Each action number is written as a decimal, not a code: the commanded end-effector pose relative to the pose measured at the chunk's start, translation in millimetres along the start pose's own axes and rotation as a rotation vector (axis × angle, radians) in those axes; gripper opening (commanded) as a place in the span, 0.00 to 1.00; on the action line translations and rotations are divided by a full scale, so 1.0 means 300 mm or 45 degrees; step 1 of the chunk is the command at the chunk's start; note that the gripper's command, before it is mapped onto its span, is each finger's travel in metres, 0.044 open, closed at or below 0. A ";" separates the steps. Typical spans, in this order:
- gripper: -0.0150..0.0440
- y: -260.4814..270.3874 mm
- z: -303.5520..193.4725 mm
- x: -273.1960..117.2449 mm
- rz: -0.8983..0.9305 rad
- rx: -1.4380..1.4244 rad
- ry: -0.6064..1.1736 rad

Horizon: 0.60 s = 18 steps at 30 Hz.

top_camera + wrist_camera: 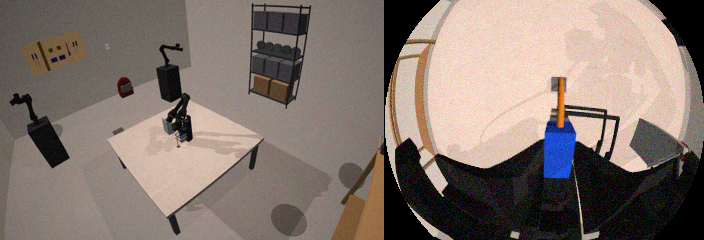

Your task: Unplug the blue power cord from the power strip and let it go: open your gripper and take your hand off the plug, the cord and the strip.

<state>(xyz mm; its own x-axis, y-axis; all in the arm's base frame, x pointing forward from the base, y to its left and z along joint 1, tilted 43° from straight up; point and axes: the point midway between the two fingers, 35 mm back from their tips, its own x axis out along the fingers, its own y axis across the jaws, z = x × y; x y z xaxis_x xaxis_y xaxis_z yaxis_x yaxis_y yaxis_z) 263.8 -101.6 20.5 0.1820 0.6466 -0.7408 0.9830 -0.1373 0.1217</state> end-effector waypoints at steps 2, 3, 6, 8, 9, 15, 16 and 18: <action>0.25 0.001 0.002 -0.001 0.001 -0.001 0.000; 0.25 0.001 0.005 -0.001 0.001 -0.001 0.000; 0.25 0.003 0.017 -0.002 0.001 -0.001 0.000; 0.25 0.004 0.028 -0.002 0.001 0.000 0.000; 0.25 0.005 0.033 -0.002 0.001 0.000 -0.001; 0.25 0.007 0.065 -0.004 0.001 0.001 -0.001; 0.25 0.008 0.070 -0.004 0.001 0.001 -0.001; 0.25 0.008 0.081 -0.005 0.001 0.001 -0.001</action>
<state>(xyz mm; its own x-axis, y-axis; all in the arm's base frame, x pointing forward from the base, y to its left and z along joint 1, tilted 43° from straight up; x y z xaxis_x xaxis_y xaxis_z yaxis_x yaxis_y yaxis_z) 263.9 -102.0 16.9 0.1788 0.6790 -0.7120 0.9838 -0.1348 0.1185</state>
